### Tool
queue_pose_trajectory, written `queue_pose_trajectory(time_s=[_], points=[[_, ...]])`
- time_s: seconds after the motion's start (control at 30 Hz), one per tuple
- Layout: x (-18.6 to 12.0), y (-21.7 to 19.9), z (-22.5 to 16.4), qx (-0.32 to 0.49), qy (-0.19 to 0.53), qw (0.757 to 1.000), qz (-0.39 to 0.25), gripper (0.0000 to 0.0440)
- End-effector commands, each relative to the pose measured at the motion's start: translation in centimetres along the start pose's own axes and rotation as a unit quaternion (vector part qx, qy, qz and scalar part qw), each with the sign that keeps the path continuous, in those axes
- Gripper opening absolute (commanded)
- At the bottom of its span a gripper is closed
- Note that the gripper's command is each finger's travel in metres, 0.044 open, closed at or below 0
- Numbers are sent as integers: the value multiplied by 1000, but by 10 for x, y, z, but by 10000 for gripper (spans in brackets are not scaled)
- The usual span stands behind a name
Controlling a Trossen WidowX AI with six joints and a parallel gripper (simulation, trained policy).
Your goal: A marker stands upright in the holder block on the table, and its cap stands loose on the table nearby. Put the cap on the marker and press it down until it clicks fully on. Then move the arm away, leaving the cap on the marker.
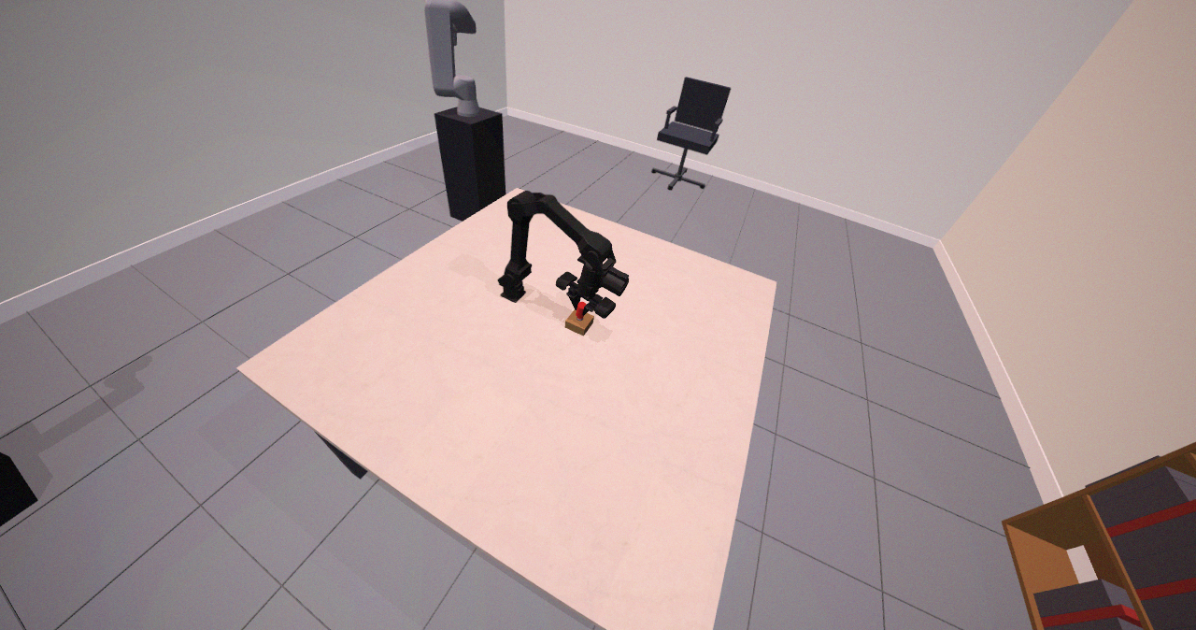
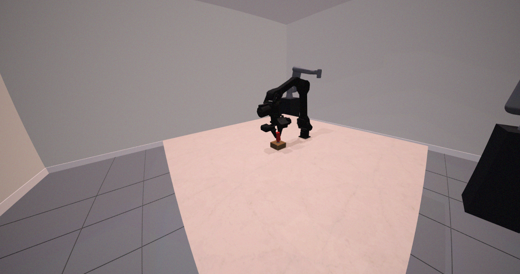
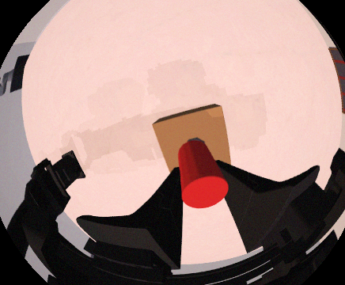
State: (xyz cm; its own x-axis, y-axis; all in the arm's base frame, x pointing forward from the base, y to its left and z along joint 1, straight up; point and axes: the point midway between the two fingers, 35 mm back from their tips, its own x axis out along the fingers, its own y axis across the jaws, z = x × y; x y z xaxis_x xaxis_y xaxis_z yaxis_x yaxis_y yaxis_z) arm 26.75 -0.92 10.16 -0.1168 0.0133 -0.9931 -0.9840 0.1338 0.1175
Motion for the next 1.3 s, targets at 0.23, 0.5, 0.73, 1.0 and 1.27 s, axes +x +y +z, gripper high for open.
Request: queue_pose_trajectory(time_s=[0.23, 0.5, 0.73, 1.0, 1.27], points=[[18, 10, -1, -25, 2, 999, 24, 126], [21, 8, -3, -36, 5, 999, 18, 139], [19, 6, -5, -55, 11, 998, -1, 167], [20, 15, -4, -64, 6, 998, 1, 304], [12, 14, -3, -72, 4, 997, -29, 440]])
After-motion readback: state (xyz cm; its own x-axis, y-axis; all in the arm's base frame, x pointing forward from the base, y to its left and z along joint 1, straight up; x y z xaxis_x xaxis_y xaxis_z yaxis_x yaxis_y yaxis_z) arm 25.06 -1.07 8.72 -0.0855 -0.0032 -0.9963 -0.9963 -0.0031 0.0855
